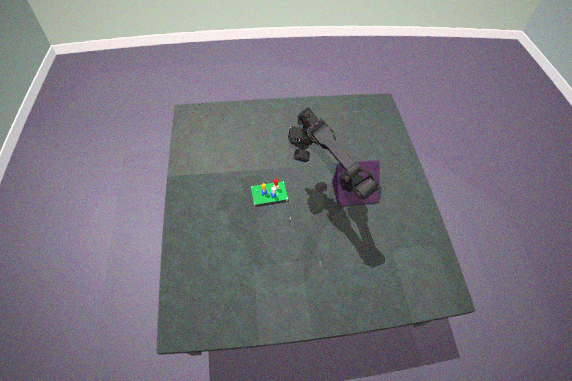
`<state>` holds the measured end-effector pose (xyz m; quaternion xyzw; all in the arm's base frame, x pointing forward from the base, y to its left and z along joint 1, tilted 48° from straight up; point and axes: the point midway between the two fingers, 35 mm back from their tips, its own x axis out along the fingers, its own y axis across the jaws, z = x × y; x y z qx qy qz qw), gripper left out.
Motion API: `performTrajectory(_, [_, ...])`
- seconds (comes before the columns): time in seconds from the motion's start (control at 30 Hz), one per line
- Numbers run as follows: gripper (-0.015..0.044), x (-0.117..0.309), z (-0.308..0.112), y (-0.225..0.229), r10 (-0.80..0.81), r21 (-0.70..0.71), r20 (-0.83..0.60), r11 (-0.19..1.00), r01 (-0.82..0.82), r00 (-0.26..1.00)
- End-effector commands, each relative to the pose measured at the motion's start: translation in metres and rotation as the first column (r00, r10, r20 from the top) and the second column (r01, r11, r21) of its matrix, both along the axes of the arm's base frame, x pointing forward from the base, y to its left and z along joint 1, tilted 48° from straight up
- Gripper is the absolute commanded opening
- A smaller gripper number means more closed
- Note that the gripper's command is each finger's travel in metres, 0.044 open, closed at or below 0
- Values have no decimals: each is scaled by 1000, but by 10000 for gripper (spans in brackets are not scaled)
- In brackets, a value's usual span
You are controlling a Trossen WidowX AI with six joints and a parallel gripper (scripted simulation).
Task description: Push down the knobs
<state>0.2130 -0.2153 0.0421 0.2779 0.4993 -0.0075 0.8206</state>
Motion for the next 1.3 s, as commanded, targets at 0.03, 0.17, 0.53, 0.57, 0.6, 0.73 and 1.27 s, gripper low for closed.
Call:
performTrajectory(0.03, [0,15,-1,7,150,-18,29,989,-150,988])
performTrajectory(0.17, [0,27,-3,16,281,-32,51,959,-280,958])
performTrajectory(0.53, [0,57,-12,45,607,-84,121,795,-601,785])
performTrajectory(0.57, [0,59,-12,48,633,-89,129,774,-627,763])
performTrajectory(0.6, [0,62,-13,51,658,-95,137,753,-651,741])
performTrajectory(0.73, [0,72,-16,62,748,-121,169,662,-740,642])
performTrajectory(1.27, [0,104,-29,115,940,-261,297,250,-933,169])
